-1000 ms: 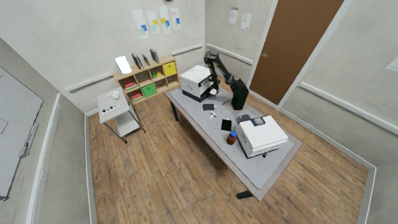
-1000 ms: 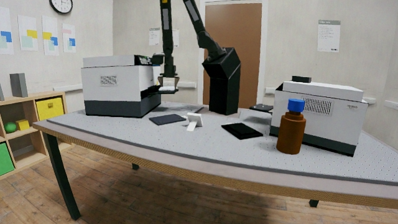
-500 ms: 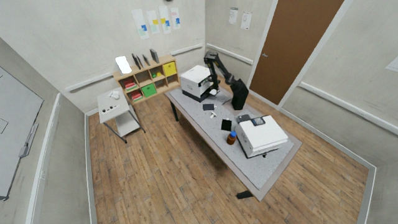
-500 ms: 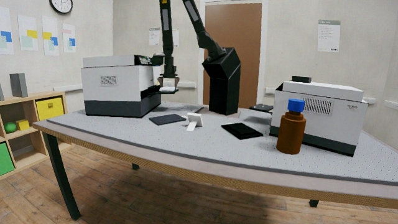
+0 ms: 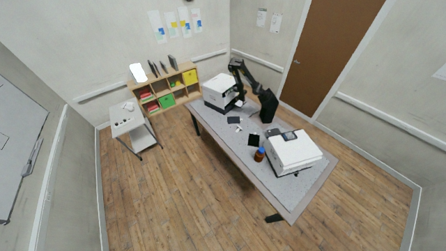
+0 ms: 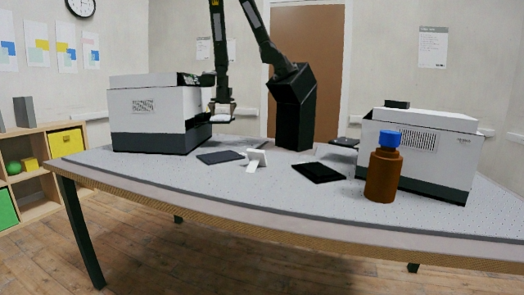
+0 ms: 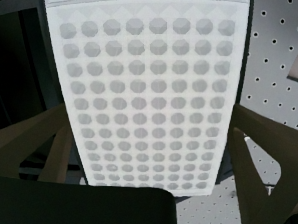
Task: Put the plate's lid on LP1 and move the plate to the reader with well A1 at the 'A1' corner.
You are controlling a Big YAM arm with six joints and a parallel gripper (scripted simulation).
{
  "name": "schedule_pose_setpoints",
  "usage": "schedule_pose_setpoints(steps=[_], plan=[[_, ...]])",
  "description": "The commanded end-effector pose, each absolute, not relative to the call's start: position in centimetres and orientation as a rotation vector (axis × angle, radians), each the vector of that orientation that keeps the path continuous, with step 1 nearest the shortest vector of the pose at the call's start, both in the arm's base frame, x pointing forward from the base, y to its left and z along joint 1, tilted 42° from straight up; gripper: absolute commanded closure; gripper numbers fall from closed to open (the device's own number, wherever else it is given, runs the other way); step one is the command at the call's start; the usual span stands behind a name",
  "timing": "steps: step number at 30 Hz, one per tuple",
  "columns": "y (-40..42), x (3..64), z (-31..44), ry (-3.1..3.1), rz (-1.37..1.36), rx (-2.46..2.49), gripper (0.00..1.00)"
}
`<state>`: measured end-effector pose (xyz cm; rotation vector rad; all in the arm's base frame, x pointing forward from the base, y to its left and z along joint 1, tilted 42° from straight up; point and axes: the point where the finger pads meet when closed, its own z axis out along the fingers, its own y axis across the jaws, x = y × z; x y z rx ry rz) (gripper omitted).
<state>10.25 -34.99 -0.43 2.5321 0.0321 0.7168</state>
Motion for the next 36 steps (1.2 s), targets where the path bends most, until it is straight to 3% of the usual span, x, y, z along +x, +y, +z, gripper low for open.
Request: schedule_pose_setpoints(steps=[1, 23, 24, 36], plan=[[-35.46, 10.68, -0.38, 0.031, 0.721, 2.525, 0.14], [-35.75, 11.09, -0.52, 0.029, 0.728, 2.528, 0.14], [-35.75, 11.09, -0.52, 0.029, 0.728, 2.528, 0.00], [-35.75, 11.09, -0.52, 0.029, 0.728, 2.528, 0.00]])
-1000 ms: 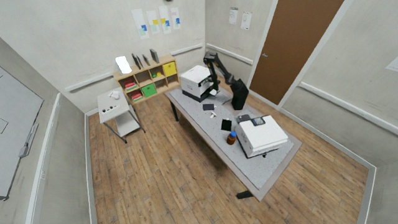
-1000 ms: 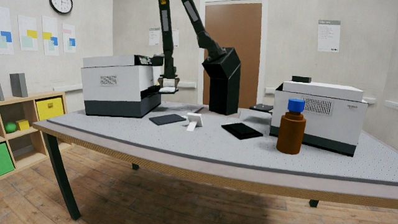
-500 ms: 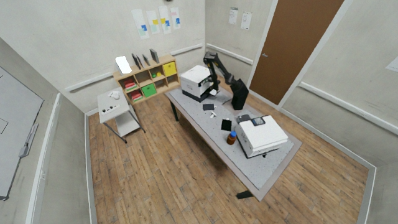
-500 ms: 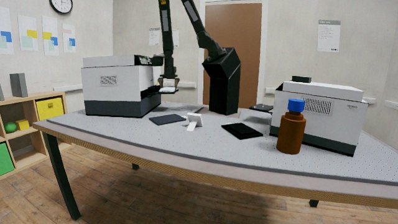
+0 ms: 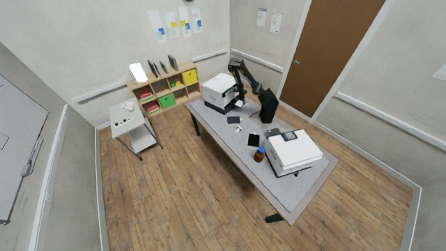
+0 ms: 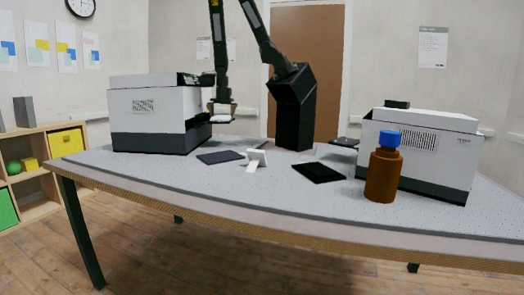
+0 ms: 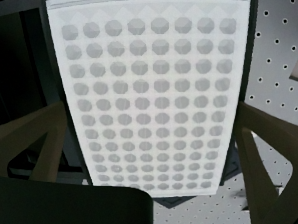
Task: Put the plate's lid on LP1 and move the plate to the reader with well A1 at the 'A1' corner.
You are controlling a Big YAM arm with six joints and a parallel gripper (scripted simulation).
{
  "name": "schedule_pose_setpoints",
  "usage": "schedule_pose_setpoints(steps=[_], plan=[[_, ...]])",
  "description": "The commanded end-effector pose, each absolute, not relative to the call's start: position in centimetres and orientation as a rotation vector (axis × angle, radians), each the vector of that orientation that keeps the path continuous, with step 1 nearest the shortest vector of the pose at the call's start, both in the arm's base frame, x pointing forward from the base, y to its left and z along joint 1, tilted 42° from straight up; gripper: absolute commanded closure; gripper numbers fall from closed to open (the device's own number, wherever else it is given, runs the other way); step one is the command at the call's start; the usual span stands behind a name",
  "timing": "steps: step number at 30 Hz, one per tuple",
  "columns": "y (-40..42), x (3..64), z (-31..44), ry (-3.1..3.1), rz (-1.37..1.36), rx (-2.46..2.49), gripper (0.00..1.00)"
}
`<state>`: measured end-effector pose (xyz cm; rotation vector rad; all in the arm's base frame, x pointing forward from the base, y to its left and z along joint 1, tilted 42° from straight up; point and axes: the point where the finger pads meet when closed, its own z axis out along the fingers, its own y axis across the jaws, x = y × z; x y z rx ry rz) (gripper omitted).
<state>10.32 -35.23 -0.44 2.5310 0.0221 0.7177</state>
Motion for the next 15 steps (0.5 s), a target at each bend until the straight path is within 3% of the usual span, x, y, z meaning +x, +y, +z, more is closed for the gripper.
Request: schedule_pose_setpoints(steps=[1, 15], plan=[[-35.8, 11.1, -0.5, 0.029, 0.728, 2.528, 0.00], [-34.7, 9.8, -0.2, -0.022, 0.731, 2.542, 0.00]])
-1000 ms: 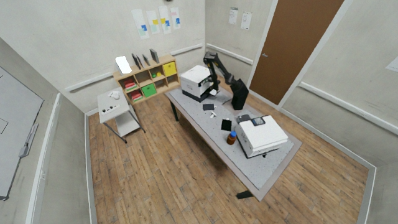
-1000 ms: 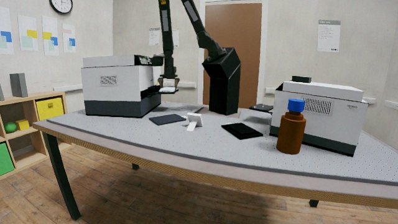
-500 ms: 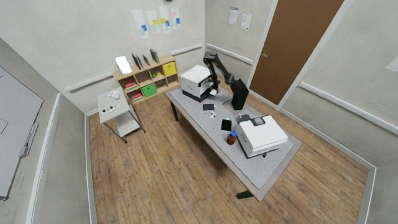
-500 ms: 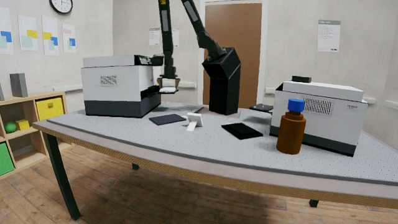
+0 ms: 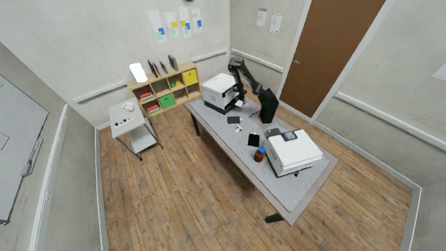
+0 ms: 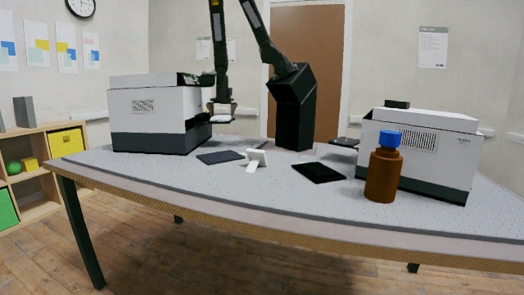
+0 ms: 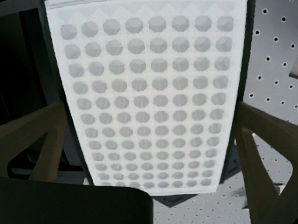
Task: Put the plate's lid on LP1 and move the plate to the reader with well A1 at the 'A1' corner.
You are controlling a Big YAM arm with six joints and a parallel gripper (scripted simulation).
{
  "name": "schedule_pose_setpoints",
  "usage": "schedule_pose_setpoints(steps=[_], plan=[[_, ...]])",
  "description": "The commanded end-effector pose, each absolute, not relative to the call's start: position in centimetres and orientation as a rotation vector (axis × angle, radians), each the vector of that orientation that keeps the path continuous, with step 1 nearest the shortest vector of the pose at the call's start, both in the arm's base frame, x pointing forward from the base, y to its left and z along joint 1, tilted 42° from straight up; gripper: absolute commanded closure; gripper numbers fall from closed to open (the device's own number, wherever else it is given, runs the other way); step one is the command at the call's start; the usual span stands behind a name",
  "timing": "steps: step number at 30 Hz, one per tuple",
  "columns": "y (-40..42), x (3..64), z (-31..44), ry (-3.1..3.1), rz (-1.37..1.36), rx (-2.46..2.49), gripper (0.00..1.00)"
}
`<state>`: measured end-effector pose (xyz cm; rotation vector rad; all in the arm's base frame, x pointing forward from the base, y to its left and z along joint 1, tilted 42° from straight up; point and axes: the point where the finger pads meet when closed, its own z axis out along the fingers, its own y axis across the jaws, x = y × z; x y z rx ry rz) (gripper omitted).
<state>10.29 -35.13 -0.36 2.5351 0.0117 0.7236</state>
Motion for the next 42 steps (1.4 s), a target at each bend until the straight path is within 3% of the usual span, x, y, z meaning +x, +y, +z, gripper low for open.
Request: schedule_pose_setpoints(steps=[1, 42], plan=[[-34.6, 9.8, -0.1, -0.018, 0.729, 2.540, 0.00], [-33.7, 9.4, 0.7, 0.010, 0.732, 2.544, 0.00]])
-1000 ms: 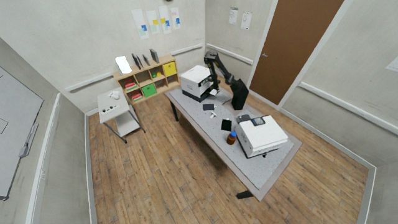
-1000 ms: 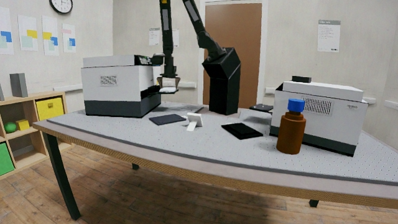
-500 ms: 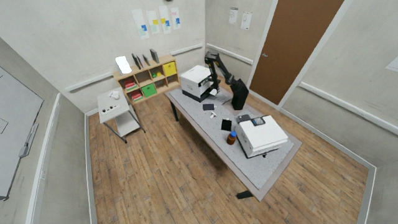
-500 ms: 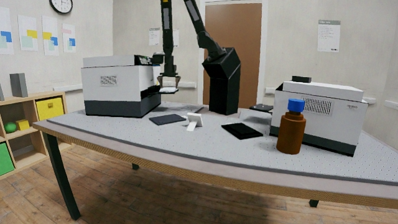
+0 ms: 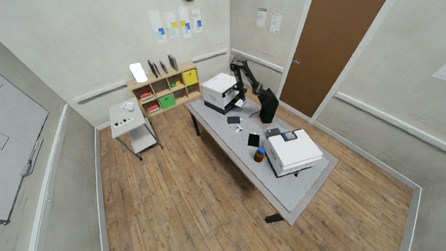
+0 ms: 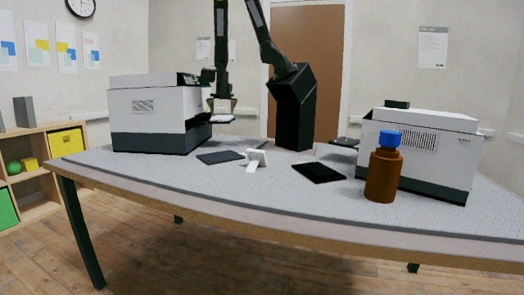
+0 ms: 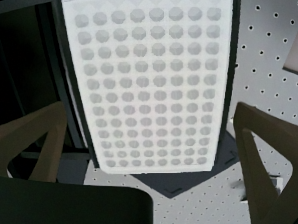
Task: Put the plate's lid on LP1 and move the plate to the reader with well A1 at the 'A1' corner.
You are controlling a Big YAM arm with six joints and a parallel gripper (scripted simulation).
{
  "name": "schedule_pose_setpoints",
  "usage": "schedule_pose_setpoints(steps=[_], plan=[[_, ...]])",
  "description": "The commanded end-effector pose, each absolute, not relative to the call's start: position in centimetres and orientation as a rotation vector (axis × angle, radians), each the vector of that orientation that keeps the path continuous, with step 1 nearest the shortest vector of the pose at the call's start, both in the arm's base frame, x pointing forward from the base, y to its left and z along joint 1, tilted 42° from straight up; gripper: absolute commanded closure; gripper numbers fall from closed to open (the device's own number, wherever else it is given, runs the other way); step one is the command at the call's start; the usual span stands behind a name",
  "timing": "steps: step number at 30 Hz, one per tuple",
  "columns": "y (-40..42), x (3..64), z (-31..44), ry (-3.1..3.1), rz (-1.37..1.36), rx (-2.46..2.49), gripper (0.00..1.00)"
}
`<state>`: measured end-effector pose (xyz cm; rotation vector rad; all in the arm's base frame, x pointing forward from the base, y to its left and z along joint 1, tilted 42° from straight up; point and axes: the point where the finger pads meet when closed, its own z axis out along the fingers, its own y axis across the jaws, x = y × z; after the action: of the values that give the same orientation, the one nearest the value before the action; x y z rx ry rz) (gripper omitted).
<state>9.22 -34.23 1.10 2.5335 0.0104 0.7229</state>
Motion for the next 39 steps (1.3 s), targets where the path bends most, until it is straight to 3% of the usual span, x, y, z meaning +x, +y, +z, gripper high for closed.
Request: schedule_pose_setpoints(steps=[1, 39], plan=[[-33.8, 9.5, 0.7, 0.011, 0.735, 2.545, 0.00], [-32.1, 6.2, 5.9, 0.030, 0.711, 2.515, 0.00]])
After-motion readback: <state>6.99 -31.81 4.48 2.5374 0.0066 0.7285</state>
